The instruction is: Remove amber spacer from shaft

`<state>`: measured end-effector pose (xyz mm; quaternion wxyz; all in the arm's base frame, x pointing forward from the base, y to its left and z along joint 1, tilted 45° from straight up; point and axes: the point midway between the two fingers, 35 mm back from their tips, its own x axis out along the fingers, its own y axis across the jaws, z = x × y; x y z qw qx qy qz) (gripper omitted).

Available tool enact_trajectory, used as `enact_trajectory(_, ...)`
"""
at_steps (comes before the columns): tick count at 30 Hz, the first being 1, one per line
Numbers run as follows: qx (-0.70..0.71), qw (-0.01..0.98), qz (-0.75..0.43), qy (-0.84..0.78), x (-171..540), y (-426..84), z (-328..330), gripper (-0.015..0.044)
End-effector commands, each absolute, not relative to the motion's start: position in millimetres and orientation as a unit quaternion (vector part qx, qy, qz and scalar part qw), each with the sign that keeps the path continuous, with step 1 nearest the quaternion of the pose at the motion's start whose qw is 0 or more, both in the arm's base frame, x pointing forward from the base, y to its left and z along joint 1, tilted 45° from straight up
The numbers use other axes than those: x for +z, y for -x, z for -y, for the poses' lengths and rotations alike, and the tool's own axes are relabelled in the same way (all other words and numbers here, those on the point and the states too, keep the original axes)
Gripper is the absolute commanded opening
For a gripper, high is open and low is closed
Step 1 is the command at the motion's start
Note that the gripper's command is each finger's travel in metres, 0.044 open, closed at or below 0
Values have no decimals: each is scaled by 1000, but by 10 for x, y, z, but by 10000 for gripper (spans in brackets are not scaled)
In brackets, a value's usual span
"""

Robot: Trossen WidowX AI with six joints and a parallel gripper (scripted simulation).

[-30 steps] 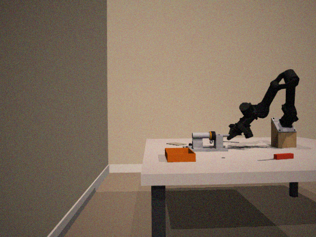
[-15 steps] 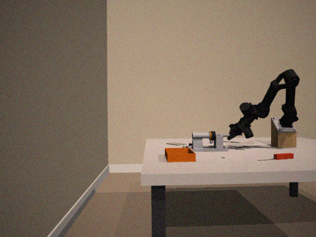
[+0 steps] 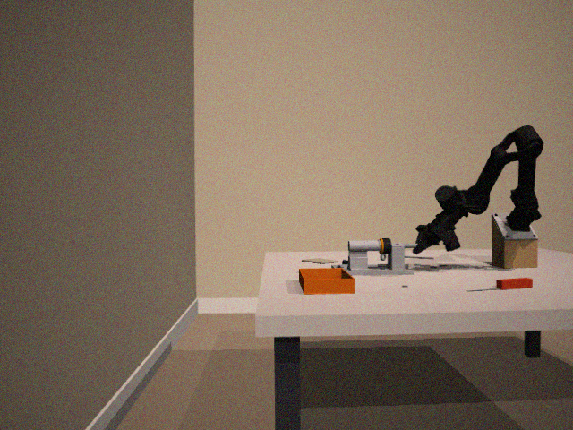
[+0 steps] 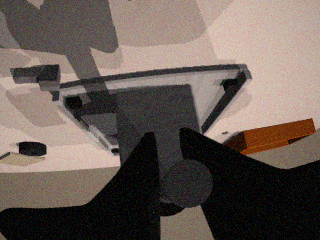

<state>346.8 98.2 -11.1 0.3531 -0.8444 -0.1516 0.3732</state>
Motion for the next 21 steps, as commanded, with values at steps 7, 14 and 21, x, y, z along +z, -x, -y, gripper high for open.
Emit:
enact_trajectory(7,373,354,152,844,-107,-3452,-982,0)
enact_trajectory(14,373,354,152,844,-107,-3443,-982,0)
enact_trajectory(21,373,354,152,844,-107,-3434,-982,0)
